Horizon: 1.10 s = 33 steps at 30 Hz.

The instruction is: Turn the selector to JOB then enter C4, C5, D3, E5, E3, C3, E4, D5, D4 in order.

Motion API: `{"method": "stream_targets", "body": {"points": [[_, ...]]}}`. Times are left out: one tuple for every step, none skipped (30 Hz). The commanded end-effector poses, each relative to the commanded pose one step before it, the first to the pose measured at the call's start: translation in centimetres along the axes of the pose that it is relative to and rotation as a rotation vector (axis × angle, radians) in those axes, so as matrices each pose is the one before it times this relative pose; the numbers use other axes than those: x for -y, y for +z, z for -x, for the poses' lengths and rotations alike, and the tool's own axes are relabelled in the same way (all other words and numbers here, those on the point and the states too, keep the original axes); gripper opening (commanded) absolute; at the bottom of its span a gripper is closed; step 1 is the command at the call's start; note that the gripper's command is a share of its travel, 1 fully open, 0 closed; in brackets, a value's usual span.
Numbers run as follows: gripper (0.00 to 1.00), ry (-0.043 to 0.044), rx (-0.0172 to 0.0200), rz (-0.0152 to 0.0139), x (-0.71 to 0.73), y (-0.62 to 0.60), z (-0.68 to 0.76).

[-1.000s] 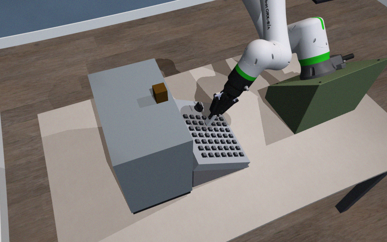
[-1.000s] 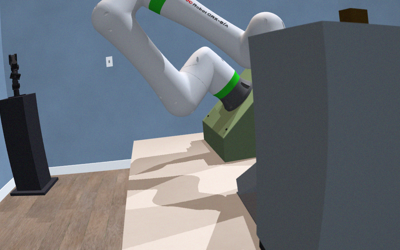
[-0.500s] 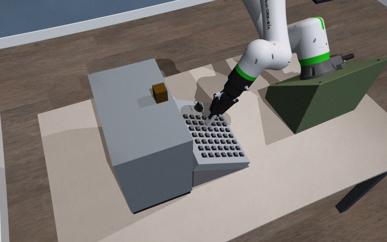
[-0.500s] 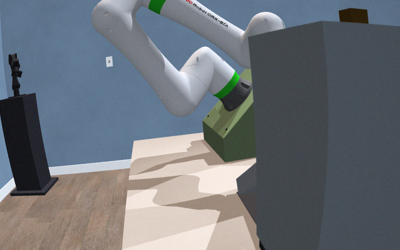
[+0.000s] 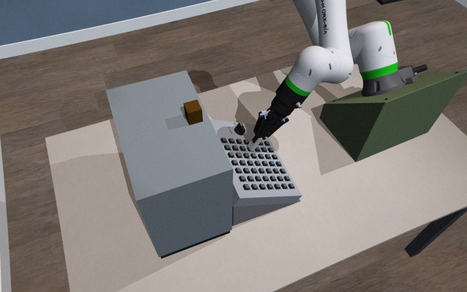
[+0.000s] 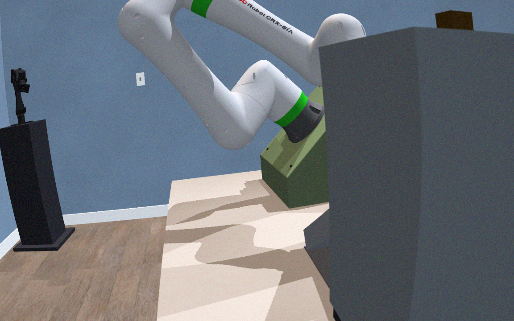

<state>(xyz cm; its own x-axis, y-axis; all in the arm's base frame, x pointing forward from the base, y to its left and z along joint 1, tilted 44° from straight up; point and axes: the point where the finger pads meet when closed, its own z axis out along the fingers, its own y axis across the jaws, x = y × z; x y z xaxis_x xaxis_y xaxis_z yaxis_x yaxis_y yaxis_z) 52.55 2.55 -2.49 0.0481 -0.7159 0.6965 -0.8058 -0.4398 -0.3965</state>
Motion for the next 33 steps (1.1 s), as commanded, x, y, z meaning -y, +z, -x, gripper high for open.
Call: {"method": "stream_targets", "body": {"points": [[0.0,0.00032,-0.00009,0.00079,-0.019,-0.361,-0.009],[0.0,0.0,-0.00002,-0.00001,0.001,-0.168,0.0],[0.0,0.0,0.00001,0.00001,-0.001,-0.177,0.0],[0.0,0.0,0.0,0.0,0.0,-0.183,0.0],[0.0,0.0,-0.00001,0.0,0.0,-0.188,0.0],[0.0,0.0,0.00002,0.00001,-0.001,-0.19,0.0],[0.0,0.00001,-0.00002,-0.00002,0.001,-0.189,0.0],[0.0,0.0,0.00001,0.00001,-0.001,-0.186,0.0],[0.0,0.0,-0.00001,-0.00001,0.001,-0.181,0.0],[0.0,0.0,0.0,0.0,0.0,-0.174,0.0],[0.0,-0.00001,0.00002,0.00002,-0.002,-0.165,0.0],[0.0,0.00001,-0.00002,-0.00002,0.002,-0.154,-0.001],[0.0,0.0,0.0,0.0,0.0,0.0,0.0],[0.0,0.0,0.0,0.0,0.0,0.0,0.0],[0.0,0.0,0.0,0.0,0.0,-0.142,0.0],[0.0,-0.00001,0.00002,0.00001,-0.001,-0.128,0.0],[0.0,0.0,-0.00001,-0.00001,0.001,-0.113,0.0],[0.0,0.0,-0.00001,-0.00001,0.001,-0.097,0.0],[0.0,0.0,0.0,0.0,0.0,-0.081,0.0],[0.0,0.0,0.0,0.0,0.0,-0.065,0.0],[0.0,0.0,0.00001,0.00001,0.0,-0.05,0.0],[0.0,0.0,0.00001,0.00001,0.0,-0.036,0.0],[0.0,0.0,0.0,0.0,0.0,-0.023,0.0],[0.0,0.0,0.0,0.0,0.0,-0.013,0.0],[0.0,0.0,0.0,0.0,0.0,-0.005,0.0],[0.0,0.0,0.0,0.0,0.0,-0.001,0.0],[0.0,0.0,0.0,0.0,-0.01,0.0,0.02],[0.0,0.0,0.0,0.0,-0.06,0.0,0.122],[0.0,0.0,-0.00001,-0.00001,-0.142,0.0,0.283],[0.0,0.0,0.0,0.0,0.0,0.0,0.0],[0.0,0.0,0.0,0.0,0.0,0.0,0.0],[0.0,0.0,0.0,0.0,-0.231,0.0,0.463],[0.0,0.0,0.0,0.0,-0.314,0.0,0.628]]}}
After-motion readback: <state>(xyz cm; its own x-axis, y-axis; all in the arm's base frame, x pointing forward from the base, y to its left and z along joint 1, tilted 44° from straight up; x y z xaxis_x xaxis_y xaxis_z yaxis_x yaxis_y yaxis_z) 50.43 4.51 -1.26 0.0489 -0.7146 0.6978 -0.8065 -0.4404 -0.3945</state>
